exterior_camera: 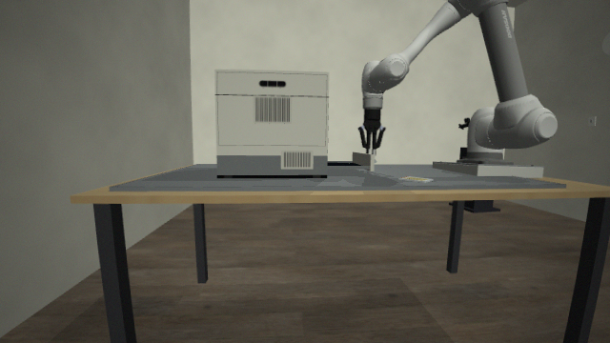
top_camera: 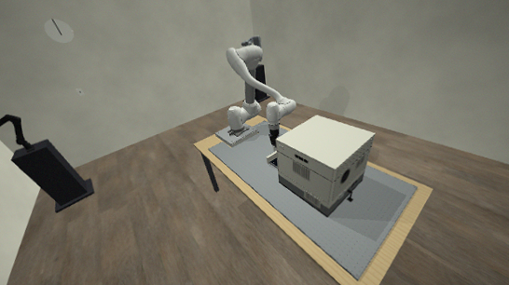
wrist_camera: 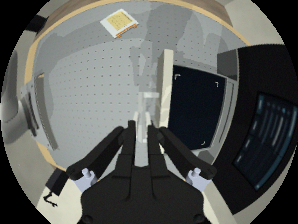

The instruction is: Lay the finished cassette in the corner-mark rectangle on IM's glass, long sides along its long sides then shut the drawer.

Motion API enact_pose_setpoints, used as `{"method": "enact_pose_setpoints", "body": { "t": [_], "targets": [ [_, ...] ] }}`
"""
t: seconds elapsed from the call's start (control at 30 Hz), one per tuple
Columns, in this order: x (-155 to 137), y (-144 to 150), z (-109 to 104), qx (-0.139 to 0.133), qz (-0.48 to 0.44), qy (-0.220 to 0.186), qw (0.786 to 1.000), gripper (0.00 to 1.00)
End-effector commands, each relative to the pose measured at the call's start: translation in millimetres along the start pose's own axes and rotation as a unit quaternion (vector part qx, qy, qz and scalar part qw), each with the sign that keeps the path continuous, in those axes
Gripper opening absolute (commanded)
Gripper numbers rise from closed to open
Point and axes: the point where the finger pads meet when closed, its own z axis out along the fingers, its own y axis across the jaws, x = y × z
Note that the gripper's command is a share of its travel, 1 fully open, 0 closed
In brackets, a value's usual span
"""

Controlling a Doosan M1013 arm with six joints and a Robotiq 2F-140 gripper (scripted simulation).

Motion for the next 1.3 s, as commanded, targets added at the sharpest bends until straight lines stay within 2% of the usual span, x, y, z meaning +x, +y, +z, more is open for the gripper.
{"method": "enact_pose_setpoints", "body": {
  "t": [0.0,0.73,0.77,1.27],
  "targets": [
    [0.0,-1.0,0.0,0.0,0.0,0.0,1.0,0.1],
    [0.0,-5.5,0.0,0.0,0.0,0.0,1.0,0.1],
    [0.0,-5.5,0.0,0.0,0.0,0.0,1.0,0.27],
    [0.0,-5.5,0.0,0.0,0.0,0.0,1.0,0.27]
  ]
}}
